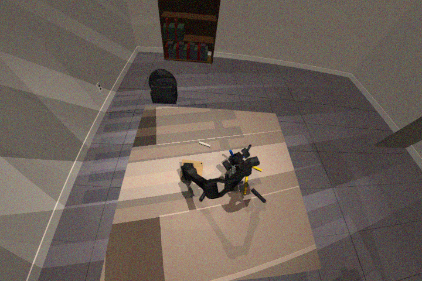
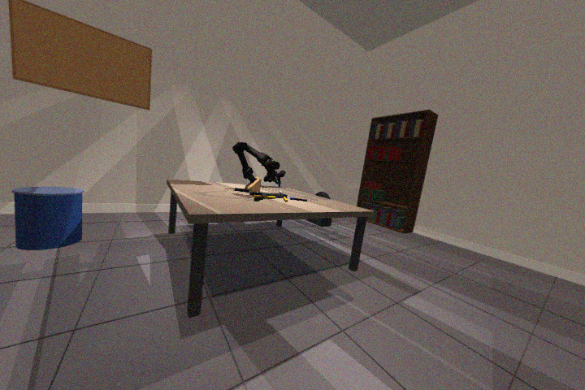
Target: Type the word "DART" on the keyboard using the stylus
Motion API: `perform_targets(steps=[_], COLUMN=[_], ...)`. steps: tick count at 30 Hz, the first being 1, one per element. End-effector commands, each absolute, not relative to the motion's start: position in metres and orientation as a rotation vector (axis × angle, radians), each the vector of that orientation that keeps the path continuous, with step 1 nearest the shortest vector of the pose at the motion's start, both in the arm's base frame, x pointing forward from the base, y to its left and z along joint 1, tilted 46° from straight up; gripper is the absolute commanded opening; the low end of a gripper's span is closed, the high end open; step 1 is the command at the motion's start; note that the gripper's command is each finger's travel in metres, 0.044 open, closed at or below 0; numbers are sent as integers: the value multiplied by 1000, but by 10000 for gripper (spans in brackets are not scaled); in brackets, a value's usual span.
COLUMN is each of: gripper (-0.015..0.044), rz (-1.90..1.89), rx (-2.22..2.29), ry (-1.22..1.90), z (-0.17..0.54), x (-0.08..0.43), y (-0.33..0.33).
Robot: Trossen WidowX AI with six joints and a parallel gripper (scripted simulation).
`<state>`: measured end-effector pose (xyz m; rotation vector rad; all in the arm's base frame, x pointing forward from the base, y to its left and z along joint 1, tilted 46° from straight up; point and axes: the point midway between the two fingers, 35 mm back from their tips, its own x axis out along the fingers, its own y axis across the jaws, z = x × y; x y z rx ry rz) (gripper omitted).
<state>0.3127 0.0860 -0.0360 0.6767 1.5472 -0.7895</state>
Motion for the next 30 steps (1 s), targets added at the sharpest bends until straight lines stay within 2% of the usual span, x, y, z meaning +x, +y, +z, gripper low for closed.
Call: perform_targets(steps=[1,17,30], gripper=[0,0,0], rz=[-865,-1113,-1117], rx=[836,1335,1339], ry=[1531,1458,1456], z=[-16,46,23], x=[326,355,353], y=[73,16,-9])
